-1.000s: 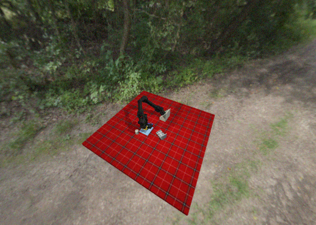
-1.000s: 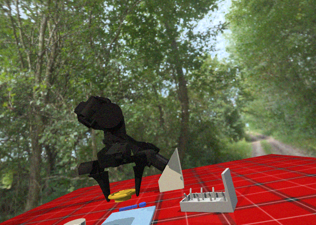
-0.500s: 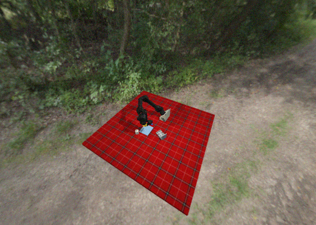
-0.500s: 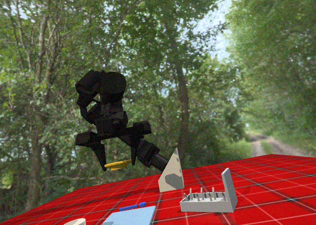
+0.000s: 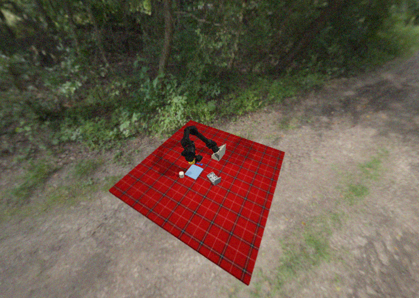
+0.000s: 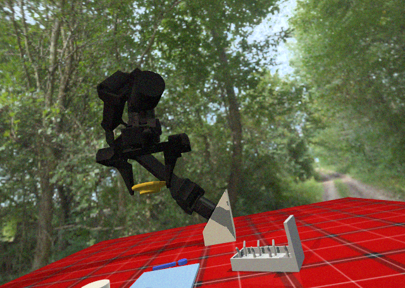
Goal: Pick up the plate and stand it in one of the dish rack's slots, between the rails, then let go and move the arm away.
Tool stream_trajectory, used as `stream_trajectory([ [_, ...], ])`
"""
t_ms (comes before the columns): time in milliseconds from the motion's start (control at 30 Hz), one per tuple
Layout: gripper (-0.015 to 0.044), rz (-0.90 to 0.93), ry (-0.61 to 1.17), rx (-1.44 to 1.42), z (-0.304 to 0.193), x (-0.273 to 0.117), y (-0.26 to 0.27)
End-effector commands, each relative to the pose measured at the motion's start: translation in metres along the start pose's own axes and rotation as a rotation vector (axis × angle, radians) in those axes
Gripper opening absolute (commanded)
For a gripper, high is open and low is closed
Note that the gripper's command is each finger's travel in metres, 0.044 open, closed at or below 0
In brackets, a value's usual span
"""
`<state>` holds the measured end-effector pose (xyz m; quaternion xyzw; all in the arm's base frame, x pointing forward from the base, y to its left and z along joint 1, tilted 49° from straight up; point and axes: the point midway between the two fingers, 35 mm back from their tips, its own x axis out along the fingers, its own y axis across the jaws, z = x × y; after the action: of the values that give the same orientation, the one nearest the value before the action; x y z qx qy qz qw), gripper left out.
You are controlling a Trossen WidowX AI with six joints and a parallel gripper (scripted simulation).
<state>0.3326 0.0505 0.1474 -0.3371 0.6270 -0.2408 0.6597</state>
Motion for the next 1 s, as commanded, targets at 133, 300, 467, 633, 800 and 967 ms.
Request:
stream_trajectory([
  [133,0.0000,0.016,0.025,0.182,-0.020,-0.007,0.053],
  [300,0.0000,0.007,0.050,0.341,-0.042,-0.008,0.089],
  [467,0.0000,-0.018,0.071,0.498,-0.068,-0.008,0.120],
  [633,0.0000,-0.023,0.074,0.520,-0.071,-0.008,0.123],
  [800,0.0000,-0.005,0.098,0.494,-0.072,-0.003,0.124],
  [967,0.0000,0.062,0.170,0.409,-0.075,0.012,0.126],
])
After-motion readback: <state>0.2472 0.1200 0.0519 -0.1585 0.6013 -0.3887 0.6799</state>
